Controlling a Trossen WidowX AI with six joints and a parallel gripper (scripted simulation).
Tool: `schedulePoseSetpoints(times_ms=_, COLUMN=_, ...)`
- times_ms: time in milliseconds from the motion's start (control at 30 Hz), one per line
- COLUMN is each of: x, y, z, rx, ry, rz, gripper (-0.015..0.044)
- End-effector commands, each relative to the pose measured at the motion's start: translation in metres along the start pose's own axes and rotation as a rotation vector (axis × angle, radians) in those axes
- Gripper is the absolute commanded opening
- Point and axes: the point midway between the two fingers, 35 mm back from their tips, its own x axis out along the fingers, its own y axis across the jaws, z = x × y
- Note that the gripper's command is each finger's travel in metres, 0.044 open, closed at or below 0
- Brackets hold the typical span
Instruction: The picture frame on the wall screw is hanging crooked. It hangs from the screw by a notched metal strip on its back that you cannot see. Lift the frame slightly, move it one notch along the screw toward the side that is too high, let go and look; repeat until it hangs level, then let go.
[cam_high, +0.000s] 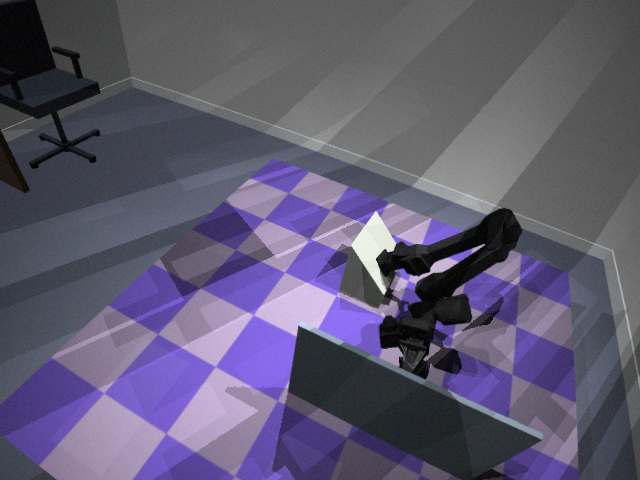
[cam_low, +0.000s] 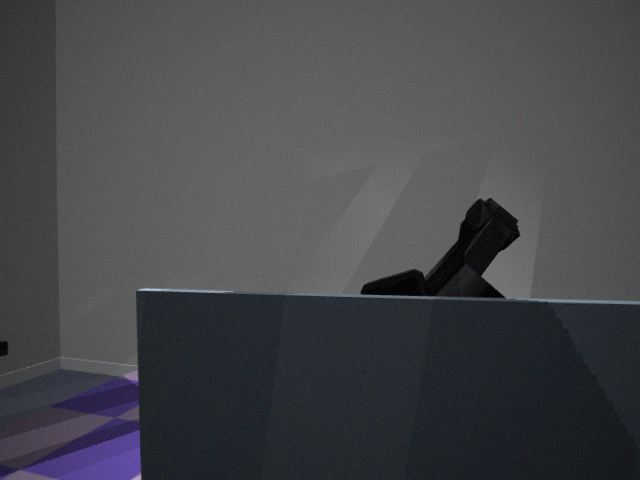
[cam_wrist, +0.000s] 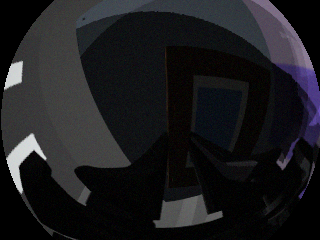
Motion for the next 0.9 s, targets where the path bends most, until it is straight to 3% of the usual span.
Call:
schedulePoseSetpoints(times_ms=0, x=0.0007, y=0.0048, z=-0.0037, rx=0.002, ry=0.004, rz=0.016, gripper=0.0000)
schedulePoseSetpoints(times_ms=867, x=0.0007, y=0.0040, z=-0.0068, rx=0.003, ry=0.004, rz=0.016, gripper=0.0000)
